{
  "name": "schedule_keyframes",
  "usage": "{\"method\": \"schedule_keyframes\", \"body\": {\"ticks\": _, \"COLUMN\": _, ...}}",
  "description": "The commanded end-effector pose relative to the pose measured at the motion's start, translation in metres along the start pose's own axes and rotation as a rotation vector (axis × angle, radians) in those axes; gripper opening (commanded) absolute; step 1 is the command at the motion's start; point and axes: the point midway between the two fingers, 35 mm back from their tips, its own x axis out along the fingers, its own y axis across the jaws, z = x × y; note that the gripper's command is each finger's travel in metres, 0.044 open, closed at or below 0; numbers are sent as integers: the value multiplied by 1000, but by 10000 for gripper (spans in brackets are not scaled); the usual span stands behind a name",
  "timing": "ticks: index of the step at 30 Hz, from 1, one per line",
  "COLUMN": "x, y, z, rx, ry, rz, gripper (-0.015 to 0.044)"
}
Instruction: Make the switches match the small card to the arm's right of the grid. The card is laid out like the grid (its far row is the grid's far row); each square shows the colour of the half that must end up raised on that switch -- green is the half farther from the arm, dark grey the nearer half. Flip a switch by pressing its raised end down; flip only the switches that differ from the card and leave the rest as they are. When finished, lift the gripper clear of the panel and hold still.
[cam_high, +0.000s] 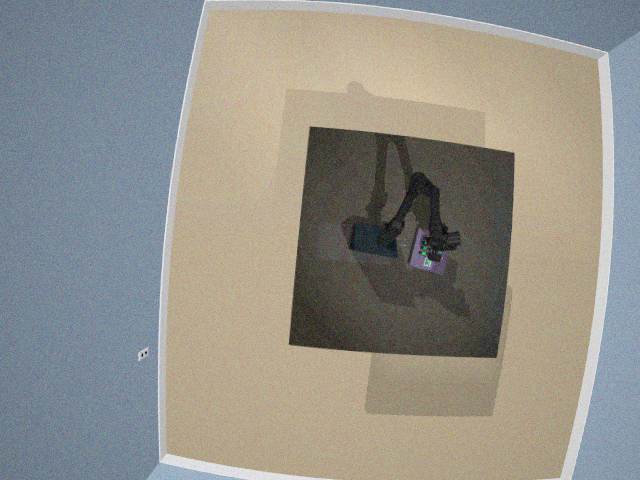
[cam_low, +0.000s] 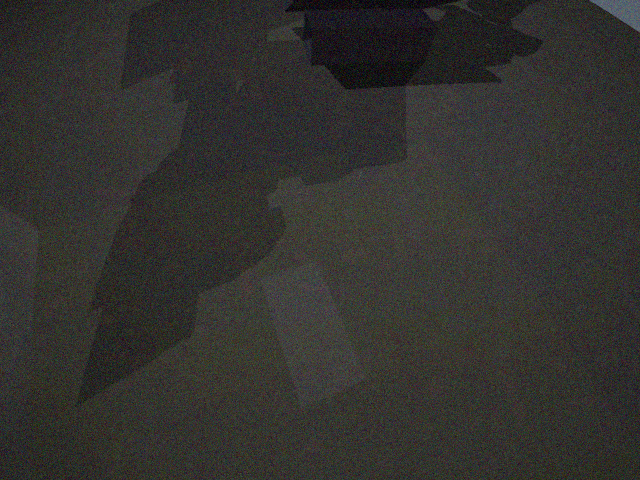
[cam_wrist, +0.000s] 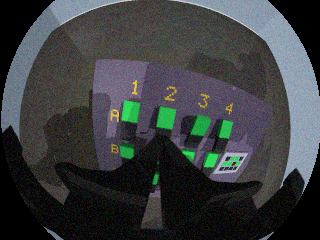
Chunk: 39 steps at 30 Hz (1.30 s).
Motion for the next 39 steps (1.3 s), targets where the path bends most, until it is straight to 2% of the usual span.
{"method": "schedule_keyframes", "body": {"ticks": 1, "x": 0, "y": -1, "z": -2, "rx": 9, "ry": 2, "rz": -3, "gripper": 0}}
{"method": "schedule_keyframes", "body": {"ticks": 39, "x": 4, "y": -1, "z": -2, "rx": 9, "ry": 2, "rz": -3, "gripper": 0}}
